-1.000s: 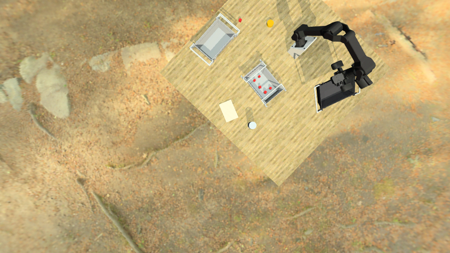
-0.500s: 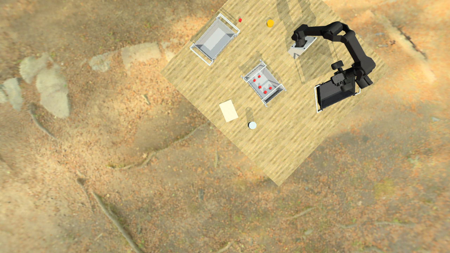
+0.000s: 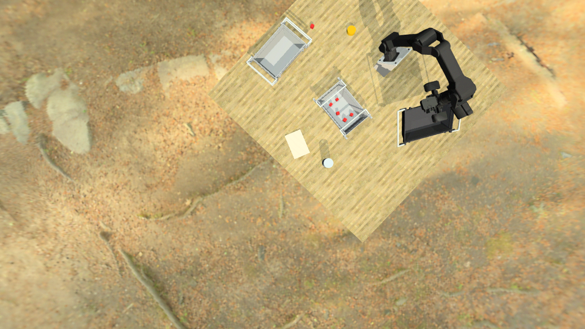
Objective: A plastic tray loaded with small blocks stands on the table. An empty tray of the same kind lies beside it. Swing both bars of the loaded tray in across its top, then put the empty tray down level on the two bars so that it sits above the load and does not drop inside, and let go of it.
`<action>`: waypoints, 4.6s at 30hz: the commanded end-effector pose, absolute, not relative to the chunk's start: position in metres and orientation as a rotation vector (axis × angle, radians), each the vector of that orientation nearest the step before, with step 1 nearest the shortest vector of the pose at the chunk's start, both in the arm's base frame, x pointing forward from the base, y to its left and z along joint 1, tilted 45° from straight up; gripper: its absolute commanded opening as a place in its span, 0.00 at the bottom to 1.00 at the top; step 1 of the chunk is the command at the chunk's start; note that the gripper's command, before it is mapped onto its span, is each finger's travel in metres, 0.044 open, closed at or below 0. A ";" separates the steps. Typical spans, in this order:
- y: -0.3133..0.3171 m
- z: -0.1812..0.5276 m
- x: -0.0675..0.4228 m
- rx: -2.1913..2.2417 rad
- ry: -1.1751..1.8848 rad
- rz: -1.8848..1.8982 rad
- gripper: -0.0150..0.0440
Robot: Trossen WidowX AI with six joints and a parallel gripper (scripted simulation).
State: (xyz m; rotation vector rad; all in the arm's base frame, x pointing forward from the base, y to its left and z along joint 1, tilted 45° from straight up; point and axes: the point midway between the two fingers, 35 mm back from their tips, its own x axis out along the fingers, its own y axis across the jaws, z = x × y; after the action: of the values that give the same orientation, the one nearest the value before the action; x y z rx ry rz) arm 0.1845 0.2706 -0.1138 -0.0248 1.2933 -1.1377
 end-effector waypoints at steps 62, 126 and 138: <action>0.032 0.074 0.339 0.764 0.521 -1.679 0.25; 0.005 0.072 0.337 0.797 0.466 -1.706 0.25; -0.008 0.059 0.334 0.796 0.465 -1.706 0.25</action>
State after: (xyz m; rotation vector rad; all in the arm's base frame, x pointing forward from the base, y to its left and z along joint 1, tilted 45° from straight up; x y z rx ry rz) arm 0.3317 -0.0083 0.0580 0.7904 0.4732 -1.7295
